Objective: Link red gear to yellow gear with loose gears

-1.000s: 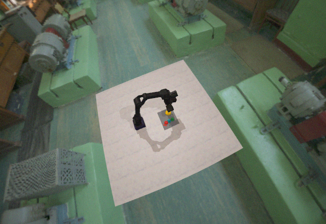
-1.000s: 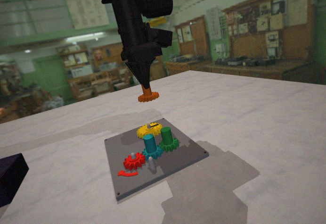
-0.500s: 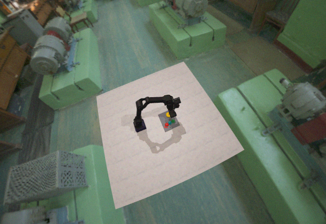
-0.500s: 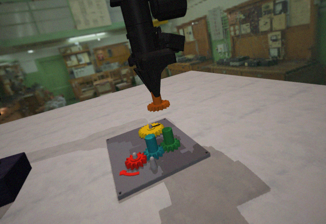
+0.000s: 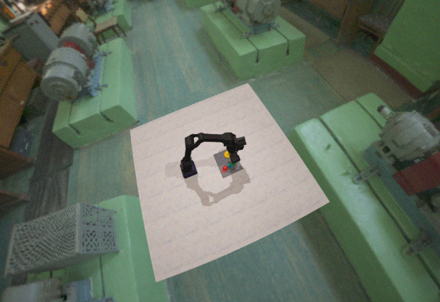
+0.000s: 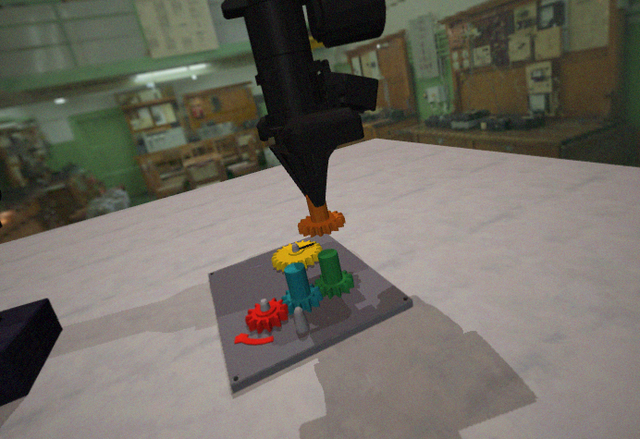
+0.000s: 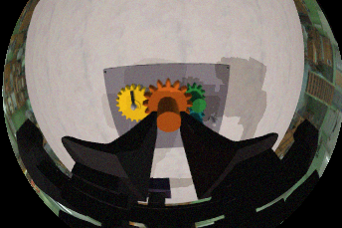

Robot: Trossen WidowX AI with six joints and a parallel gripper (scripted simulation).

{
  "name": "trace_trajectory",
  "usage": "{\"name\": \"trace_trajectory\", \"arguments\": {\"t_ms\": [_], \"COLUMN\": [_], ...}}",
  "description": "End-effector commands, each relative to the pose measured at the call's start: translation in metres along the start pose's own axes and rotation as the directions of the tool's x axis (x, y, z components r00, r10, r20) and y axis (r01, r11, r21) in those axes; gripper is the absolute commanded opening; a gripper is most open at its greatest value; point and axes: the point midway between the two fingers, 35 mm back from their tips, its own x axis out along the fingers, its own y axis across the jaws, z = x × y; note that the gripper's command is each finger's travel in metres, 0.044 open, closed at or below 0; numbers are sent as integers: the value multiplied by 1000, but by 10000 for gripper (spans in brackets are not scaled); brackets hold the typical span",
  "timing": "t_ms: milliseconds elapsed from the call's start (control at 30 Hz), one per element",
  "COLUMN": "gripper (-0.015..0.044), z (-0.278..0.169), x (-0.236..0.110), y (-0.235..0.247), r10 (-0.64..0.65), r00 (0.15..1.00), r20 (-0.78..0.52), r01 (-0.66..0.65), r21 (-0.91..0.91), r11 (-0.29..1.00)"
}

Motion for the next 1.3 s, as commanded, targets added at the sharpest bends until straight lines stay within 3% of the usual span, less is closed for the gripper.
{"name": "trace_trajectory", "arguments": {"t_ms": [0,733,1267], "gripper": [0,0,0], "z": [-1,-1,-1], "x": [-1,0,22], "y": [1,1,0], "r10": [7,7,7], "r00": [1000,1000,1000], "r20": [-6,-6,-6], "r01": [-7,-6,-7], "r21": [-5,158,92], "r11": [1000,987,996]}}
